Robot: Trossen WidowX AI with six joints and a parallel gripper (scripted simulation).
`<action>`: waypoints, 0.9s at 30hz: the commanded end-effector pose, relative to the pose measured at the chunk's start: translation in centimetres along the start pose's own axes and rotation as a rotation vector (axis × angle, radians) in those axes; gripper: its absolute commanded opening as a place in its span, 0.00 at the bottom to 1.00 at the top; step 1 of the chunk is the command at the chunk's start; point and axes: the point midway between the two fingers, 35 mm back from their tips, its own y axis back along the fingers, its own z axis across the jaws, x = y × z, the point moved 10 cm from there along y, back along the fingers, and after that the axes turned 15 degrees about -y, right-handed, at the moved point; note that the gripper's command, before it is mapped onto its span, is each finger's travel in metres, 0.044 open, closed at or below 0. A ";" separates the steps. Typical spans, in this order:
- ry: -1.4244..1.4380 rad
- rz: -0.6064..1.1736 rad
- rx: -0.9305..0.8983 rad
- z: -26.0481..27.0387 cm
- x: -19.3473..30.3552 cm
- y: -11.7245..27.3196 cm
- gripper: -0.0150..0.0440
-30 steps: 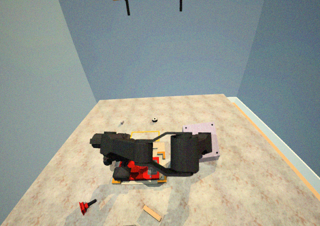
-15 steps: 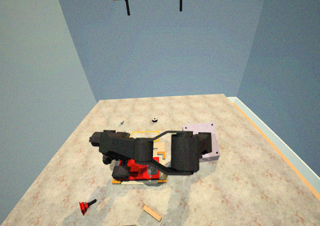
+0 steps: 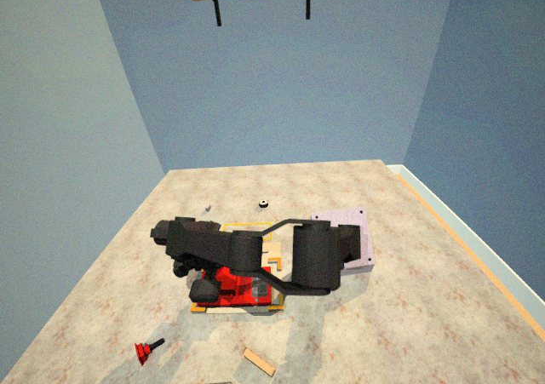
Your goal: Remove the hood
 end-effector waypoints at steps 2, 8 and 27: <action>0.004 0.000 0.005 0.0 0.0 0.4 0.25; 0.004 0.000 0.005 0.0 0.0 0.8 0.25; -0.001 -0.004 0.002 -0.1 -0.1 4.9 0.25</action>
